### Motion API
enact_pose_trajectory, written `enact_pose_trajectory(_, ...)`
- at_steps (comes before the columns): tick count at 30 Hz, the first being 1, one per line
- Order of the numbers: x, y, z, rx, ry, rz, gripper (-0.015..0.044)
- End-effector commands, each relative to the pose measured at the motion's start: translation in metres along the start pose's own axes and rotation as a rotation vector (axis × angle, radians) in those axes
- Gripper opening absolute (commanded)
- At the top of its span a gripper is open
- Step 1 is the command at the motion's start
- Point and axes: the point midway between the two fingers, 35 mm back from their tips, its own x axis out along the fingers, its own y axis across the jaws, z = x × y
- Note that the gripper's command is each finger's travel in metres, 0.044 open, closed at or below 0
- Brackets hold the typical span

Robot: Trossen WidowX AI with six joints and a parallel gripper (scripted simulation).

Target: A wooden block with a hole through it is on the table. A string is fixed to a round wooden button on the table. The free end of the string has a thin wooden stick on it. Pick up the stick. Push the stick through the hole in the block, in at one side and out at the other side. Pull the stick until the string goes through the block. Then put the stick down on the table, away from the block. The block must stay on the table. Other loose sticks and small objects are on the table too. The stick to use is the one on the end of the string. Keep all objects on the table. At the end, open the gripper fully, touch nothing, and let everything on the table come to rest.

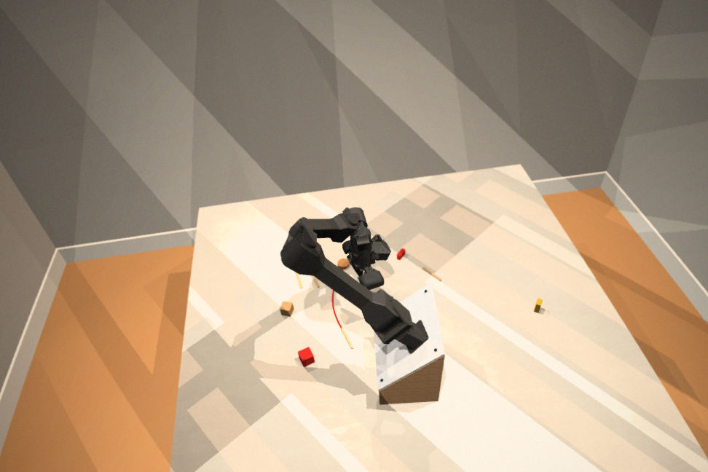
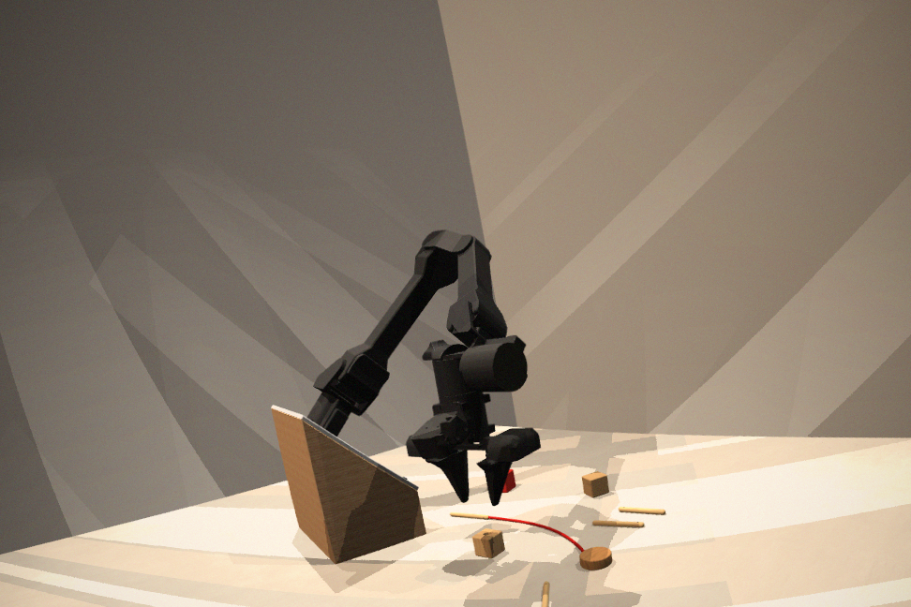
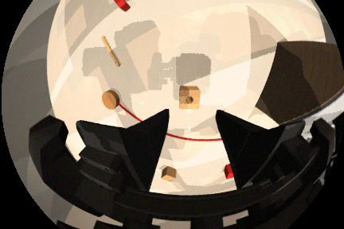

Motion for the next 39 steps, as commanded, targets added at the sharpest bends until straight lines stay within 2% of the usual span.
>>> enact_pose_trajectory(1, 0.000, 0.001, 0.000, 0.006, 0.004, 0.001, 0.0239)
enact_pose_trajectory(39, 0.059, 0.000, -0.001, 0.006, 0.007, 0.002, 0.0239)
